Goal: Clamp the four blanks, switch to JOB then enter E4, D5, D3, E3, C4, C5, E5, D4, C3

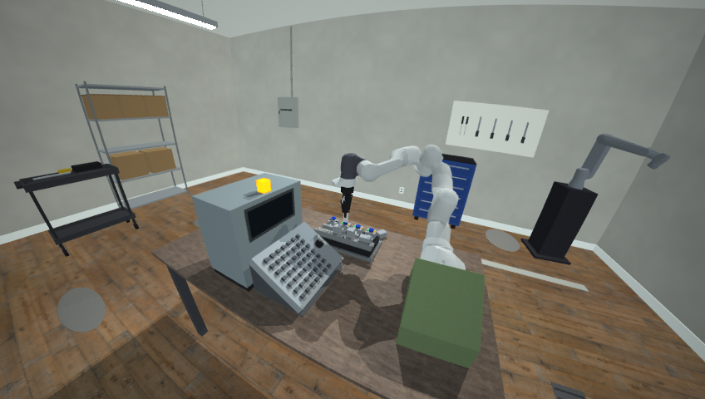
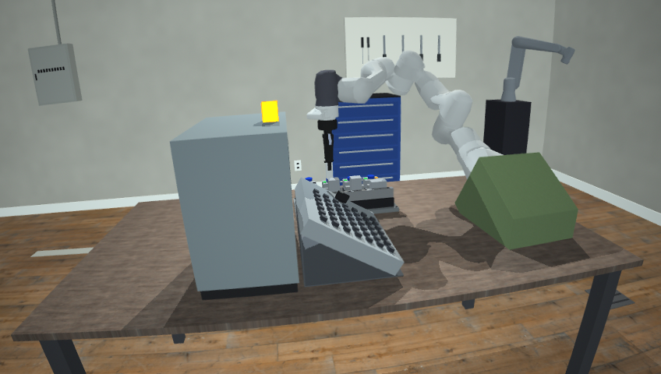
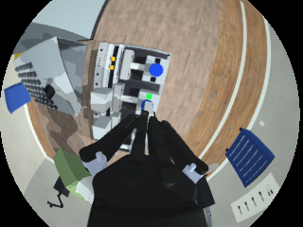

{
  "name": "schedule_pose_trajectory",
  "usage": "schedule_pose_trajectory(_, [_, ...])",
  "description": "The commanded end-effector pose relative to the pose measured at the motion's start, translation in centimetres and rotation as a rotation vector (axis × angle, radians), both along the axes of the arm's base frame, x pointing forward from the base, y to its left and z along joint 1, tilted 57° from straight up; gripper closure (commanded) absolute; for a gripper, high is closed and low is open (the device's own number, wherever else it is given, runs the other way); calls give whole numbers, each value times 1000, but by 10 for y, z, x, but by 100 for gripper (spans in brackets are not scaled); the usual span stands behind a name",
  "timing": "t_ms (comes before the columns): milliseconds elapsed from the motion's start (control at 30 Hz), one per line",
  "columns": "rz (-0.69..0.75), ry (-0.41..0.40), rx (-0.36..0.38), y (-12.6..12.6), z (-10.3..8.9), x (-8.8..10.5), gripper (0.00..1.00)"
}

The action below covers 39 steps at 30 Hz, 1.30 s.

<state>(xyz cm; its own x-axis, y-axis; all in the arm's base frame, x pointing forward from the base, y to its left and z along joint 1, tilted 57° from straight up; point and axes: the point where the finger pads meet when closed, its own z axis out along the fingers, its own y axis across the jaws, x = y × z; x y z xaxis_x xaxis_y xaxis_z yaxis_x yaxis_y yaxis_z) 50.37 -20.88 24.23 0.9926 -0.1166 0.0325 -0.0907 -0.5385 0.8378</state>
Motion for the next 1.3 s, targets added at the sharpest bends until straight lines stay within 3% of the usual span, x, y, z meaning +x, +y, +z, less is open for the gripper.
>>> schedule_pose_trajectory(0, [-3,1,1,2,1,-1,100])
schedule_pose_trajectory(367, [-3,1,0,11,6,0,100])
schedule_pose_trajectory(1067, [-3,1,0,81,52,7,100])
schedule_pose_trajectory(1267, [-3,1,0,91,59,8,100])
